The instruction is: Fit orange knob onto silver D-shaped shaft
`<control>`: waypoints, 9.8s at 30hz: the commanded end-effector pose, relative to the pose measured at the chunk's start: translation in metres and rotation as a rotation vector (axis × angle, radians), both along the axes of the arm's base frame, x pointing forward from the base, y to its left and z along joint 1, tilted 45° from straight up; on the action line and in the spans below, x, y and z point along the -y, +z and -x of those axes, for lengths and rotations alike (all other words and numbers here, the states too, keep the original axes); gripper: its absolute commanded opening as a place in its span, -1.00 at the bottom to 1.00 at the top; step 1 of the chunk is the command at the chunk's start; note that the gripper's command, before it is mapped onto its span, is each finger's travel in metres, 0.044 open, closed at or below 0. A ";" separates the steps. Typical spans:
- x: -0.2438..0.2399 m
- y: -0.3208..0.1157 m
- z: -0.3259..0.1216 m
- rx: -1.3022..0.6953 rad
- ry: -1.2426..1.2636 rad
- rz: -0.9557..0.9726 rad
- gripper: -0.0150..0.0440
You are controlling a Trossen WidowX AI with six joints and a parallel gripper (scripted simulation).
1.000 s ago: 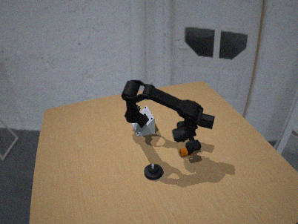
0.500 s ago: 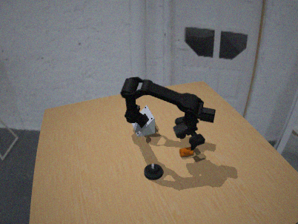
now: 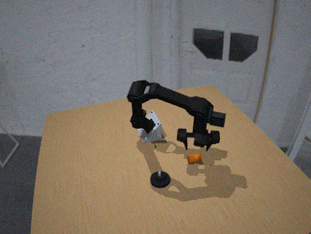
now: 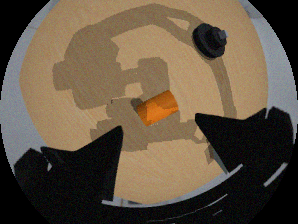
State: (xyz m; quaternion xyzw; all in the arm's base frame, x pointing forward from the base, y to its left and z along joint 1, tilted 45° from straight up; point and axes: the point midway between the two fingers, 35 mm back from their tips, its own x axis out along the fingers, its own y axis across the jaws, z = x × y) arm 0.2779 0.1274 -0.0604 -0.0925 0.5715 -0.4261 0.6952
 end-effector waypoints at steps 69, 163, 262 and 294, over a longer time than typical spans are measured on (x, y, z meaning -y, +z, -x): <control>0.039 -0.053 0.001 -1.330 1.363 -0.032 0.91; 0.081 0.005 0.014 -0.275 2.026 -0.614 0.12; 0.044 0.044 0.012 -1.351 1.380 -0.034 1.00; 0.078 0.008 0.012 -1.350 1.380 -0.033 1.00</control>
